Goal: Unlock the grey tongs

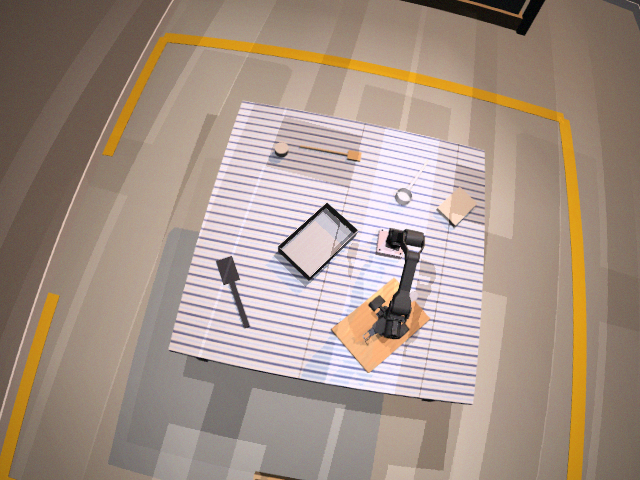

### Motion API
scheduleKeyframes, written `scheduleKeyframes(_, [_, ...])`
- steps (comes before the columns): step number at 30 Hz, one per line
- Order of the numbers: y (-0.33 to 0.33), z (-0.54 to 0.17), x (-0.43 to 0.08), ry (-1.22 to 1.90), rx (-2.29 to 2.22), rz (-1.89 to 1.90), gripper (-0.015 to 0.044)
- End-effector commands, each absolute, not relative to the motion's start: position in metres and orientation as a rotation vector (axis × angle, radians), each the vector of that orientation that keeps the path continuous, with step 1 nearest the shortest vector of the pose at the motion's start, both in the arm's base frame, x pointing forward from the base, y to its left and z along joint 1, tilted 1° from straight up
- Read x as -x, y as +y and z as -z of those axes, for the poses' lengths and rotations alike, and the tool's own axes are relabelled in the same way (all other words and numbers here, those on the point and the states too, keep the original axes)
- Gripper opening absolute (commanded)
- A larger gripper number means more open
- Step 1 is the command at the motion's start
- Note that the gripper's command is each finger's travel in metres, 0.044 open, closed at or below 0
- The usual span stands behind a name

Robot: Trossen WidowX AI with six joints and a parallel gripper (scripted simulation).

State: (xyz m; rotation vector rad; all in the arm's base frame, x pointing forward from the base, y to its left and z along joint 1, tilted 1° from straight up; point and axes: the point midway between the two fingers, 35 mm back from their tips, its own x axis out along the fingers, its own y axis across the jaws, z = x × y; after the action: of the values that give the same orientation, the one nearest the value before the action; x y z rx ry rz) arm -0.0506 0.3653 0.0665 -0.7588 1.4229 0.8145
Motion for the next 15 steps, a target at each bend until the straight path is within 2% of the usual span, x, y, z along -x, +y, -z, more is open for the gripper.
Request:
scheduleKeyframes(1, [0.366,-0.061,0.052,1.428,0.752,-0.816,-0.0150])
scheduleKeyframes(12, [0.366,-0.050,0.052,1.428,0.752,-0.816,-0.0150])
scheduleKeyframes(15, [0.365,-0.051,0.051,1.423,0.759,-0.814,-0.0071])
